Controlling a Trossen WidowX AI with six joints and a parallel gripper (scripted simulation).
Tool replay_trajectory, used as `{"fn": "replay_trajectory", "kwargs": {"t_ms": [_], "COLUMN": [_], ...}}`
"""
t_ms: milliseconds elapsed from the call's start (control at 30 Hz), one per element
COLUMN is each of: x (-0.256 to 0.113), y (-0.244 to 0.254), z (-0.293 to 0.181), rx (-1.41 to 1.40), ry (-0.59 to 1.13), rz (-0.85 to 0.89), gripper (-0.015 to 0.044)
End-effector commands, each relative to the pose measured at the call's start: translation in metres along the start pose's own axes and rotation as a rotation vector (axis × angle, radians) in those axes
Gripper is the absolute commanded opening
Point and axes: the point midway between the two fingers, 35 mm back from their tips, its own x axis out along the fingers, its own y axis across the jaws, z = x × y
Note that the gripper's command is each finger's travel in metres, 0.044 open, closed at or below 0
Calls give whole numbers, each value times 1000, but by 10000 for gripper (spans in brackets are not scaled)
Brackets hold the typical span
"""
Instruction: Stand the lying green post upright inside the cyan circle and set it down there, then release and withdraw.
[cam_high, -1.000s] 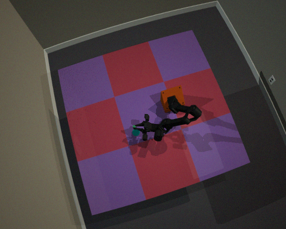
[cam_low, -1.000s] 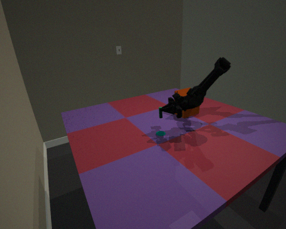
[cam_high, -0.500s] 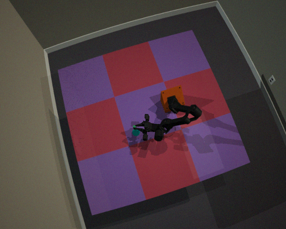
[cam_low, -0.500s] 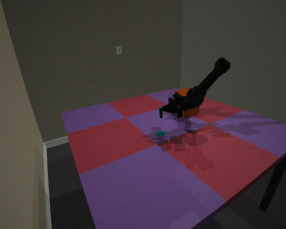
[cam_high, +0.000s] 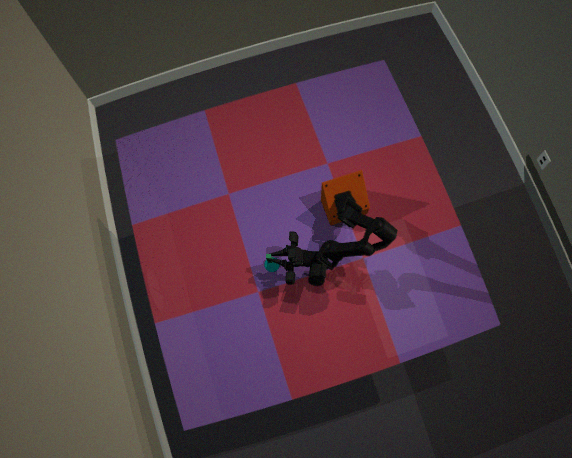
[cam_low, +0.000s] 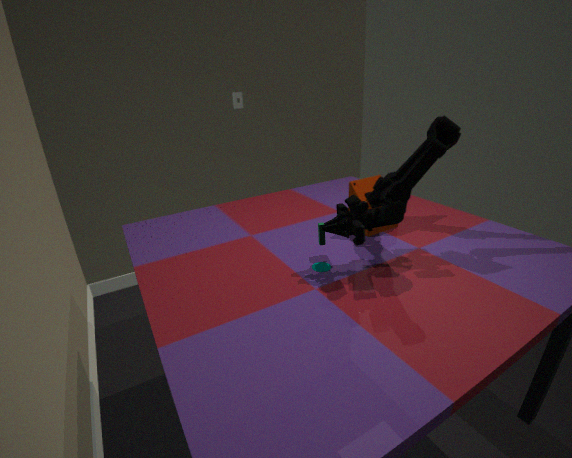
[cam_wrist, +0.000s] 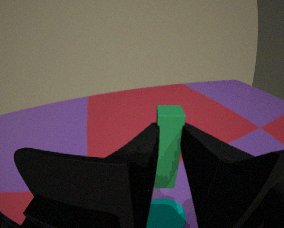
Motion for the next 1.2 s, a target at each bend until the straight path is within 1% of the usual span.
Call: {"fn": "replay_trajectory", "kwargs": {"t_ms": [0, 500, 867, 1167], "x": [2, 4, 8, 8], "y": [-2, -6, -7, -7], "z": [-13, -56, -79, -81], "rx": [-2, -4, -3, -3], "ry": [-2, -7, -1, 0], "rz": [-9, -7, -1, -1], "gripper": [23, 23, 23, 23]}}
